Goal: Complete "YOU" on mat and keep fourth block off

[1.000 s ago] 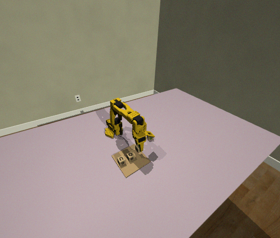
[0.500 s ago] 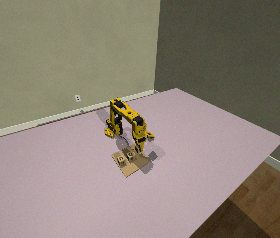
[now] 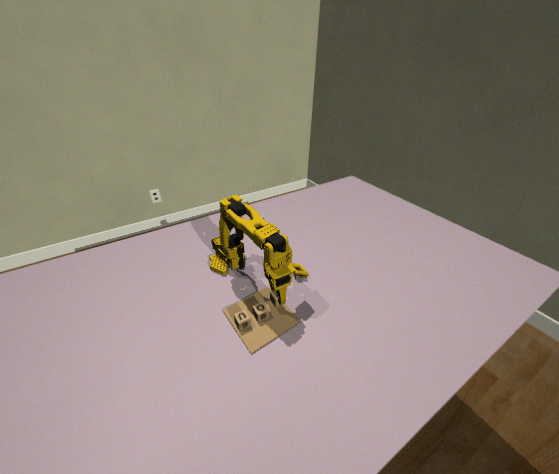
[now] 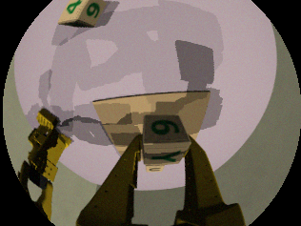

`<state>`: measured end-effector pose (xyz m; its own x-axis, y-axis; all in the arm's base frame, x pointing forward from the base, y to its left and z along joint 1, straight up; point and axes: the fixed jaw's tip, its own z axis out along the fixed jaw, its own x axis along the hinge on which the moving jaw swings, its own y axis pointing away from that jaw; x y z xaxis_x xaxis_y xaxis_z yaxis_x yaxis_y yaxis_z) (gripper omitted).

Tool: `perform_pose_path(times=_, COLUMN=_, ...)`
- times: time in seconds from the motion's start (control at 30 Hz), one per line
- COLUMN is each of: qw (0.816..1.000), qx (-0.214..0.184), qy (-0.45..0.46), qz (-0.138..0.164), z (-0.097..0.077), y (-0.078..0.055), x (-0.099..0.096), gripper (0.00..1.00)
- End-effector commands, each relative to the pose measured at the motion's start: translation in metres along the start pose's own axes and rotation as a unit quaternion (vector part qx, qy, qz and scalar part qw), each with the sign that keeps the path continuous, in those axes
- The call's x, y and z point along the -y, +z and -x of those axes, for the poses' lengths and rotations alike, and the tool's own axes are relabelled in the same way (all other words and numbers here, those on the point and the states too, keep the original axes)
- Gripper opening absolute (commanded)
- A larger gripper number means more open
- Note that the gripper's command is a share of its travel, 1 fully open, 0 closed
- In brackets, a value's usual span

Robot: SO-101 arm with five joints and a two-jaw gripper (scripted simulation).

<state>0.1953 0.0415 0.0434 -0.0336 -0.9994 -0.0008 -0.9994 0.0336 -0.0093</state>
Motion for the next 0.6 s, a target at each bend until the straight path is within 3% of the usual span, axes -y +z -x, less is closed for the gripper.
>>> perform_pose_path(times=0.0, qw=0.998, qx=0.015, qy=0.000, qz=-0.059, z=0.0050, y=-0.0158, x=0.0136, gripper=0.00)
perform_pose_path(times=0.57, qw=0.998, qx=0.015, qy=0.000, qz=-0.059, z=0.0051, y=-0.0098, x=0.0141, gripper=0.00)
